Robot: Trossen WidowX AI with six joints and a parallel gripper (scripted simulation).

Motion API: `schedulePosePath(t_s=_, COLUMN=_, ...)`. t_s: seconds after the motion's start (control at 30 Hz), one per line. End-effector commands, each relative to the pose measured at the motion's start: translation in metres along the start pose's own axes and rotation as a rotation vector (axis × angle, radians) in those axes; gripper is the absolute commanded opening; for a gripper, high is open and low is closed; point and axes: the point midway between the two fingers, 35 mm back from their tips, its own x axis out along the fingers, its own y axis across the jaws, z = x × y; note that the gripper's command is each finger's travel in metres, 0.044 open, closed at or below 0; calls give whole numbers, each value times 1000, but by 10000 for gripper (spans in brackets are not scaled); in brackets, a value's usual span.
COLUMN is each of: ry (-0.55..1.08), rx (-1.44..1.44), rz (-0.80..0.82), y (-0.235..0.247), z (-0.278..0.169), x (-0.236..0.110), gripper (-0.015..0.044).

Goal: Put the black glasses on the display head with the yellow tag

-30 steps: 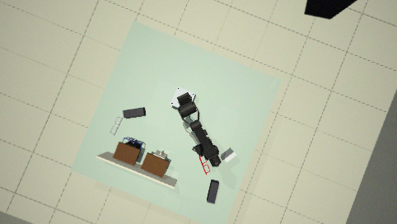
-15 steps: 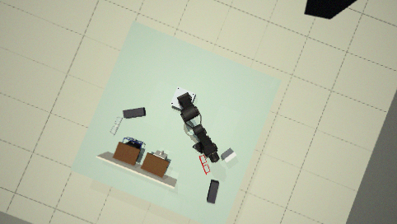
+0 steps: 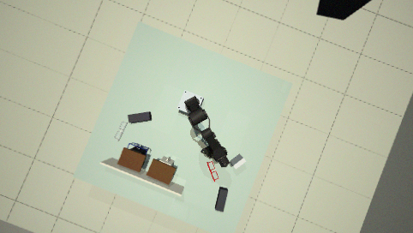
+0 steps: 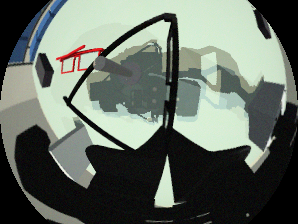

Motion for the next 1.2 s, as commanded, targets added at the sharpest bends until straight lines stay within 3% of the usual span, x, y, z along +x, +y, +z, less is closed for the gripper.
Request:
schedulePosePath(t_s=0.0, ry=5, rx=4, rz=10, y=-1, z=-4, x=-3, gripper=0)
schedulePosePath(t_s=1.17, ry=8, rx=4, rz=9, y=-13, z=-30, x=-2, gripper=0)
